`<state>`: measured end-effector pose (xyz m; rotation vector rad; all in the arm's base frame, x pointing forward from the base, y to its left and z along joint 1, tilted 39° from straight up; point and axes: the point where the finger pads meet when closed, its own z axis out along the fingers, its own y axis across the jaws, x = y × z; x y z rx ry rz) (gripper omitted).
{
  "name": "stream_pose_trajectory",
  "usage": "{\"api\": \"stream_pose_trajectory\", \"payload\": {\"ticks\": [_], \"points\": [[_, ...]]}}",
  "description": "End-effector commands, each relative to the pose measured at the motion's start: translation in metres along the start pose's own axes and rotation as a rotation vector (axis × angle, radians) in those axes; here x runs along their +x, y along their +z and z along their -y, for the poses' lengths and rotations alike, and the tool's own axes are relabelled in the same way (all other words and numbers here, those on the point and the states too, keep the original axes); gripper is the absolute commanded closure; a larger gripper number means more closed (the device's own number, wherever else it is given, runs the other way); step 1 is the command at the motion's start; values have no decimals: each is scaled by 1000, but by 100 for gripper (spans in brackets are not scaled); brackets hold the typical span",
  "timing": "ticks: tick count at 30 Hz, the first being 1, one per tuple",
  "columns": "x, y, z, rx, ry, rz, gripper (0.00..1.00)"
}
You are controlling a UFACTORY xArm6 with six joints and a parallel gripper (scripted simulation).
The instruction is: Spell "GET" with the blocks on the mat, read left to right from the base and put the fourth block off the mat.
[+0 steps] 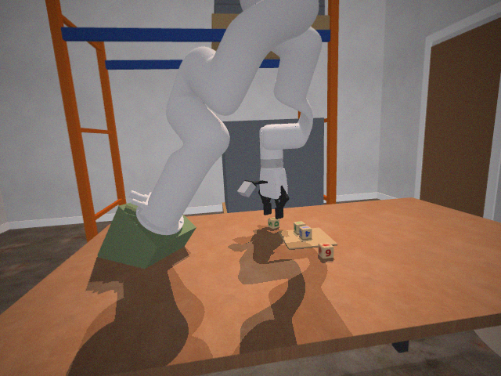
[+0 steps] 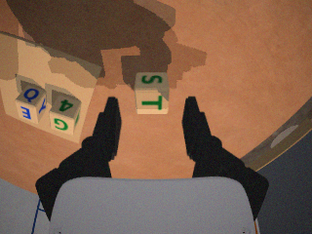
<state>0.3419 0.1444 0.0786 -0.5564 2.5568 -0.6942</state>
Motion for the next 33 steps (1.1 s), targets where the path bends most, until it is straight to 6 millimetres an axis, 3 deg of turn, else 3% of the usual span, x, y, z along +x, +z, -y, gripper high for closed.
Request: {"api": "stream_pose_trajectory", "payload": {"ticks": [1, 33], "points": [[-1, -1, 0, -1, 1, 2, 38], [-1, 7, 0, -1, 1, 2, 38]]}}
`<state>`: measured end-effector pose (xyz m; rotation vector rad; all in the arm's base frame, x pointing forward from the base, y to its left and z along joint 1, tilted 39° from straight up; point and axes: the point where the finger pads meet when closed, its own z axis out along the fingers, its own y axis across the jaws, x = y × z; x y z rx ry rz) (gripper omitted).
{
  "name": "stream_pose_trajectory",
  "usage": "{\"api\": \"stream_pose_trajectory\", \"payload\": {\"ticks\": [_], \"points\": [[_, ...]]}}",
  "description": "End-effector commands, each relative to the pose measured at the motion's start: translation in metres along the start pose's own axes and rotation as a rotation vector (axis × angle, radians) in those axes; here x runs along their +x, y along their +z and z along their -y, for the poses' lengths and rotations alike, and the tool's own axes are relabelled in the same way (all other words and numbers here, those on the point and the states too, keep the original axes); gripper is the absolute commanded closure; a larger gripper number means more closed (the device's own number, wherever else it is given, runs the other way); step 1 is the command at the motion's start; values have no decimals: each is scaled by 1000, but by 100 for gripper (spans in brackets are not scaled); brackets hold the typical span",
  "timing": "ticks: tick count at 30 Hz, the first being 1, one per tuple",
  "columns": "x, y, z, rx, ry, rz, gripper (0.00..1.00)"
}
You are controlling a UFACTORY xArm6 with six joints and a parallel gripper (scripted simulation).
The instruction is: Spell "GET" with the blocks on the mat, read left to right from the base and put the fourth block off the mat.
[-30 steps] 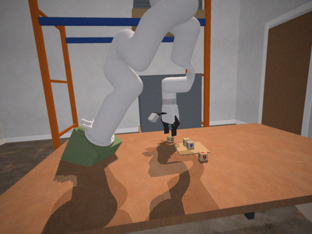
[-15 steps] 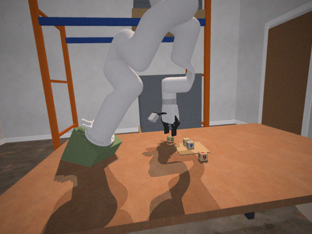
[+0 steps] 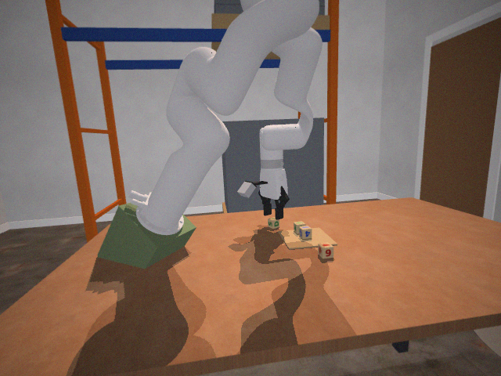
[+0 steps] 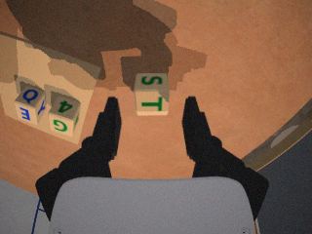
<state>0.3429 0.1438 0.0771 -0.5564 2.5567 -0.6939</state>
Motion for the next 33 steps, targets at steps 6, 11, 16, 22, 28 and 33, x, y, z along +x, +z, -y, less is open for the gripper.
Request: {"api": "stream_pose_trajectory", "payload": {"ticks": [6, 11, 16, 22, 28, 33], "points": [[-1, 13, 0, -1, 1, 2, 38], [-1, 23, 0, -1, 1, 2, 38], [-1, 30, 0, -1, 1, 2, 38], [-1, 32, 0, -1, 1, 2, 38], [-1, 32, 0, -1, 1, 2, 38], [-1, 32, 0, -1, 1, 2, 38]]}}
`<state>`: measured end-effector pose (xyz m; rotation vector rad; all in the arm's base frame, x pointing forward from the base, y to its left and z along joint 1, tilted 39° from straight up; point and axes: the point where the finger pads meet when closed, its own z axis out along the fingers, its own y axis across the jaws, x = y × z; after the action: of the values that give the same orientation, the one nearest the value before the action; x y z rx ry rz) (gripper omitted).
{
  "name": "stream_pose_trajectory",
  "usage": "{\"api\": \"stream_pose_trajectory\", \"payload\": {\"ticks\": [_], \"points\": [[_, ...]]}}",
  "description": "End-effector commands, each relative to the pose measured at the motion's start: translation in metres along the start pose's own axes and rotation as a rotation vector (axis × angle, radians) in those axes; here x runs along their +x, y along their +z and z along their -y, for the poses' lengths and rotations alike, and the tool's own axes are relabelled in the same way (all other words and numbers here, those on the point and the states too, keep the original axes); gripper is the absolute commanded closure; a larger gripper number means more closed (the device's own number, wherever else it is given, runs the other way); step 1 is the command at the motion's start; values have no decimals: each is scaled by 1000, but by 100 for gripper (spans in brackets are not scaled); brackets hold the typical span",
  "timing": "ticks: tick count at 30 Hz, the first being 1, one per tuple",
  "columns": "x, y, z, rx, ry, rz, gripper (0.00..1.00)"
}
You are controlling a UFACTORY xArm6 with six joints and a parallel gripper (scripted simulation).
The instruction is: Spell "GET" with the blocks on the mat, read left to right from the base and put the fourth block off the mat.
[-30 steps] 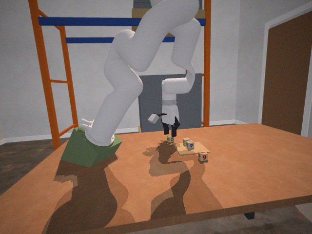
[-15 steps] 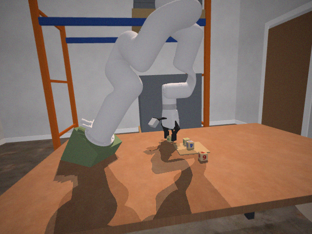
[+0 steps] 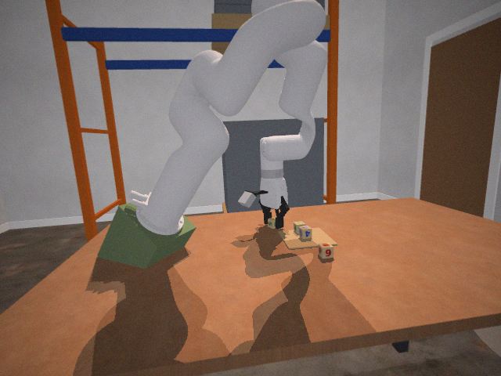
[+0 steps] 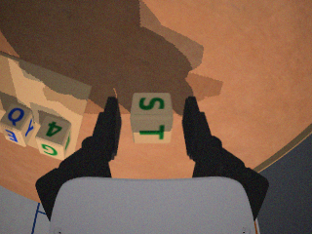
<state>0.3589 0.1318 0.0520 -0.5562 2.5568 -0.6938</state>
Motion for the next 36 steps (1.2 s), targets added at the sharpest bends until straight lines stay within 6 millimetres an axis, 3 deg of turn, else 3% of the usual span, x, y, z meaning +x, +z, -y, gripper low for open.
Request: {"api": "stream_pose_trajectory", "payload": {"ticks": [1, 25, 26, 36], "points": [[-1, 0, 0, -1, 1, 2, 38], [-1, 0, 0, -1, 1, 2, 38], [-1, 0, 0, -1, 1, 2, 53], [-1, 0, 0, -1, 1, 2, 53]]}}
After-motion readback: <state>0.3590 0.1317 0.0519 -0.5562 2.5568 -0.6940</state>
